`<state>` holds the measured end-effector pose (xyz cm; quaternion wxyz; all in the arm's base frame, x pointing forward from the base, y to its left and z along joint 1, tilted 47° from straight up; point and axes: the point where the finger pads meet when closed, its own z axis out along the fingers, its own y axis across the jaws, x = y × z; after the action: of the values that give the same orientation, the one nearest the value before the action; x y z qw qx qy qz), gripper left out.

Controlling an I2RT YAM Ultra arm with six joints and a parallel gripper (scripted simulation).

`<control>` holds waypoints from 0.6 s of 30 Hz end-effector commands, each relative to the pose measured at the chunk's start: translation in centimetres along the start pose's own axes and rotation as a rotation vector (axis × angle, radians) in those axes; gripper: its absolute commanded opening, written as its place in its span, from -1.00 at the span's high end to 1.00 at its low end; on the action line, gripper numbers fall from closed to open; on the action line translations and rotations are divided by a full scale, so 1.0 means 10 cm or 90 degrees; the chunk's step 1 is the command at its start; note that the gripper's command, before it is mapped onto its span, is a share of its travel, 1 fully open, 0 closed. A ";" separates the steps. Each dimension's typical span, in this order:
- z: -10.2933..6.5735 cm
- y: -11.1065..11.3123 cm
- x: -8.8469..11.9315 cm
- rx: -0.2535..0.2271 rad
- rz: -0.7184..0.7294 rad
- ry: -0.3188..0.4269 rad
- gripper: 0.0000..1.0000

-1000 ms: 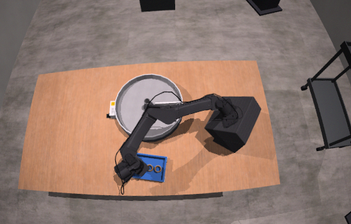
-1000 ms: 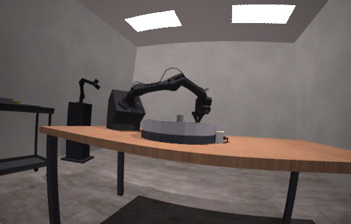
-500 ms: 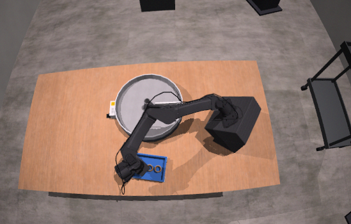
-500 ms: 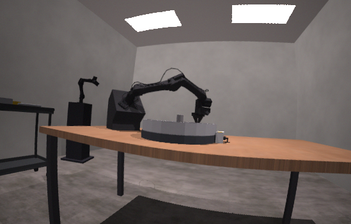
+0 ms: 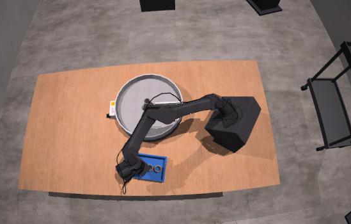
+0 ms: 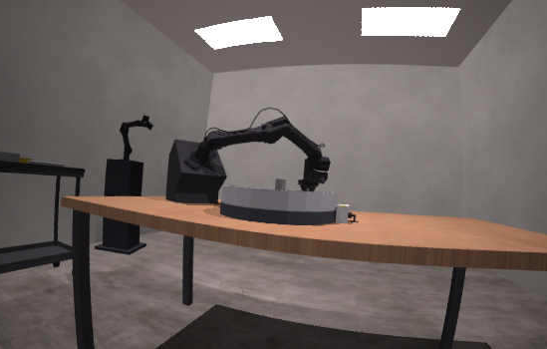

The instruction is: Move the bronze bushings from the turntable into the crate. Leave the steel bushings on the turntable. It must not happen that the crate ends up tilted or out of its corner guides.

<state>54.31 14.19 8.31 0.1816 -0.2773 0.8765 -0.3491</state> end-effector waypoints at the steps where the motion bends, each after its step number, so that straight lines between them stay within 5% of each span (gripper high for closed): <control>1: -0.08 0.10 -0.11 -0.004 -0.009 -0.029 1.00; 18: -0.10 0.04 -0.14 0.000 0.001 -0.036 1.00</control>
<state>54.99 13.91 8.06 0.1895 -0.2751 0.8758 -0.3485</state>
